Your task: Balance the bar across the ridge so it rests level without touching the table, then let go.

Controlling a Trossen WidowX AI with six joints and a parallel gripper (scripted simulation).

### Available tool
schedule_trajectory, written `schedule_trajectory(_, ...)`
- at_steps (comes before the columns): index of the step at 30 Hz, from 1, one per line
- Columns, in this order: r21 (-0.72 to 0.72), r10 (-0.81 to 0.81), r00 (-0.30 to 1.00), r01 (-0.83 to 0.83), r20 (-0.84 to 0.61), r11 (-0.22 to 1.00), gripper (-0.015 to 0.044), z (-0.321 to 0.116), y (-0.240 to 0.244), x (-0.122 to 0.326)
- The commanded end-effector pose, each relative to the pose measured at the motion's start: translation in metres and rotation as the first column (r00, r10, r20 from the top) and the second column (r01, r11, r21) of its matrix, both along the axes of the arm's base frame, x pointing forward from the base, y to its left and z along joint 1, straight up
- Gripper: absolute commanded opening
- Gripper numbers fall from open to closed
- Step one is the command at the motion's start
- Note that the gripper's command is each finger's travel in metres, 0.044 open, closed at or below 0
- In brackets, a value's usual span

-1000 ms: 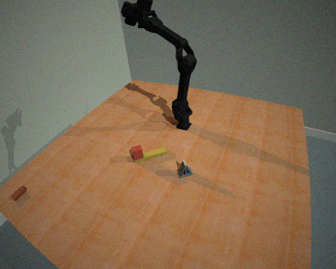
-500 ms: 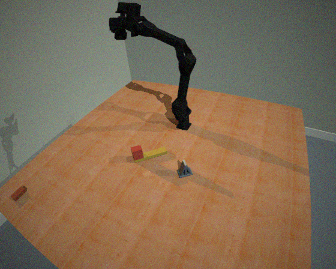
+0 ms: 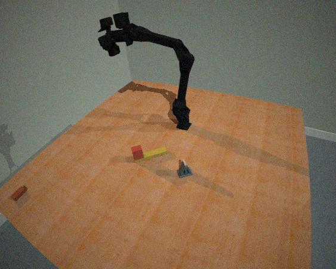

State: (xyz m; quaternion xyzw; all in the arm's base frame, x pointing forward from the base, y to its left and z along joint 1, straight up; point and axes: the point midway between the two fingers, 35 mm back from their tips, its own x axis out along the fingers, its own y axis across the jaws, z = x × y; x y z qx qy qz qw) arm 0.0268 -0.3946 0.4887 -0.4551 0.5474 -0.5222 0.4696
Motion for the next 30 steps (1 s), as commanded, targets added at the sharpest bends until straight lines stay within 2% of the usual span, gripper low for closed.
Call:
schedule_trajectory(1,0.087,0.081,0.995,-0.075,-0.057,0.993,0.0315,-0.024,-0.005,0.026)
schedule_trajectory(15,0.363,0.41,0.883,-0.313,-0.23,0.878,0.0315,-0.094,0.013,0.118)
schedule_trajectory(30,0.631,0.743,0.586,-0.452,-0.323,0.631,0.0315,-0.166,0.069,0.199)
